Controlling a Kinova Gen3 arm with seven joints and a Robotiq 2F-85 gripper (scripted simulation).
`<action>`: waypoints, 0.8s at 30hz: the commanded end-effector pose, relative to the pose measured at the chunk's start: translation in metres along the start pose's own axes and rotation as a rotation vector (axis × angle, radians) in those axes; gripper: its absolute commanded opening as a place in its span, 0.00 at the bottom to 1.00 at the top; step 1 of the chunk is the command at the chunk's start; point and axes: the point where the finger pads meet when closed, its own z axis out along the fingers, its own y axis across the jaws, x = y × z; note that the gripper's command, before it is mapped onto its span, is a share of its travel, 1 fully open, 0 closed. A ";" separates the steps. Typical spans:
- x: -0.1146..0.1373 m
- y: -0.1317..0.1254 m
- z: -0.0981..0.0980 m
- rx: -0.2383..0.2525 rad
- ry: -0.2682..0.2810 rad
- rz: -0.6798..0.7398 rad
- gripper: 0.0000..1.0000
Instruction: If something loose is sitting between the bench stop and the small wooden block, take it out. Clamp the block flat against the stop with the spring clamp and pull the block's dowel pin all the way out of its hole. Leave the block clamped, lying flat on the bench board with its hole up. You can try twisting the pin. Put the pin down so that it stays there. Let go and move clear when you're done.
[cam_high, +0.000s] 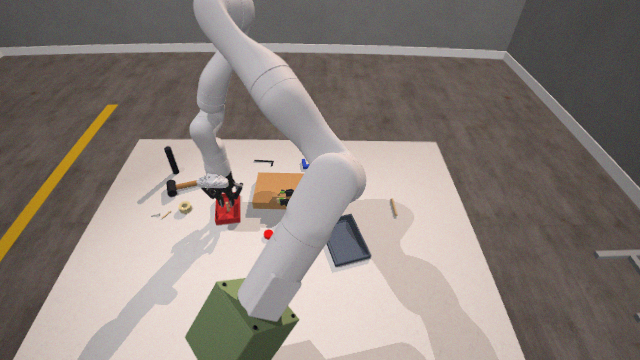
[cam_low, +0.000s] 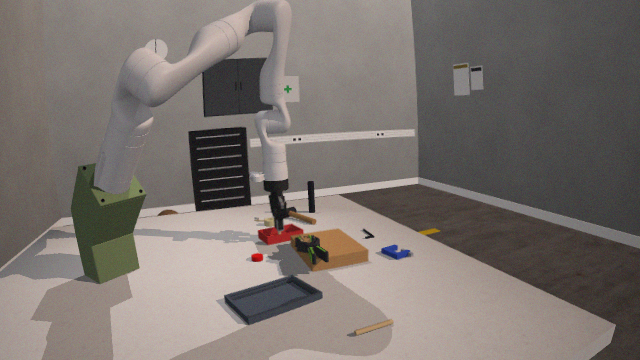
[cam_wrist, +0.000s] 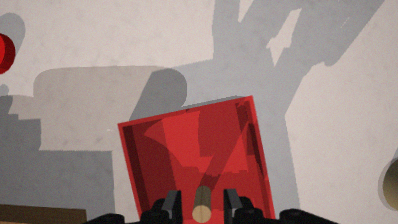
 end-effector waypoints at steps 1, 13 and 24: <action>-0.003 0.002 0.001 -0.007 -0.004 0.012 0.34; -0.003 0.002 0.000 -0.007 -0.004 0.012 0.34; -0.001 0.000 -0.011 -0.005 -0.002 0.012 0.34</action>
